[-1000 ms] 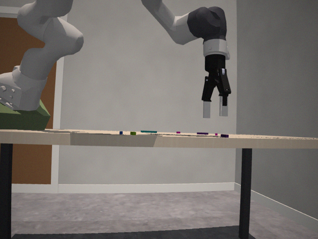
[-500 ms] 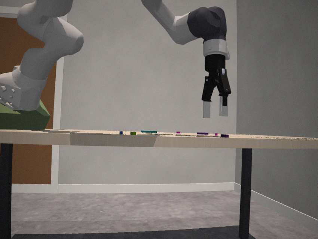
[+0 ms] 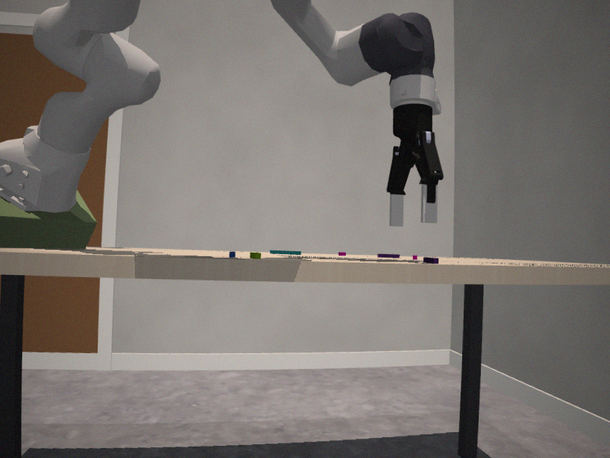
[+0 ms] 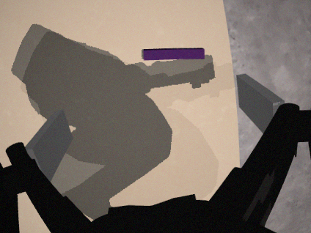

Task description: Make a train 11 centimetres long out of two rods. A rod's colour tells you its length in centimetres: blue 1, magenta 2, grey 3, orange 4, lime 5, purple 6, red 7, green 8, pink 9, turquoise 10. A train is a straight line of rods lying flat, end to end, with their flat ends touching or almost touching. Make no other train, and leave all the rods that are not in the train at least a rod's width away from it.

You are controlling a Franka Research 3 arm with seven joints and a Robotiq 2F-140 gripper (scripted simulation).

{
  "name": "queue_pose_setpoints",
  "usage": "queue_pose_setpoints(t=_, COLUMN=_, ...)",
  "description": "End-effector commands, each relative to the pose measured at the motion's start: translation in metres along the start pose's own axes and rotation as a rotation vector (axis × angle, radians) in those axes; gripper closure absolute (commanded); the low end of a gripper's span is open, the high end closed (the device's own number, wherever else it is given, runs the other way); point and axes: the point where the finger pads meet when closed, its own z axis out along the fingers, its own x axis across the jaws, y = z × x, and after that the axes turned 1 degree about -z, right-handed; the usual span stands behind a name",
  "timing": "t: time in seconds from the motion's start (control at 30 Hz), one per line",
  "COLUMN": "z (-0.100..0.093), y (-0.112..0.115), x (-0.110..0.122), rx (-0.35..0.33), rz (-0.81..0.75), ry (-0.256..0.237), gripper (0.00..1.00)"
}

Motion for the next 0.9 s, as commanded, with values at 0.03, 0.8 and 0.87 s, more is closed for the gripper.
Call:
queue_pose_setpoints(t=0.03, z=0.000, y=0.000, x=0.000, rx=-0.002, rz=-0.002, ry=-0.002, gripper=0.00)
queue_pose_setpoints(t=0.8, z=-0.026, y=-0.012, x=0.014, rx=0.032, rz=0.230, ry=0.018, gripper=0.00)
queue_pose_setpoints(t=0.87, z=-0.030, y=-0.014, x=0.016, rx=0.037, rz=0.267, ry=0.020, gripper=0.00)
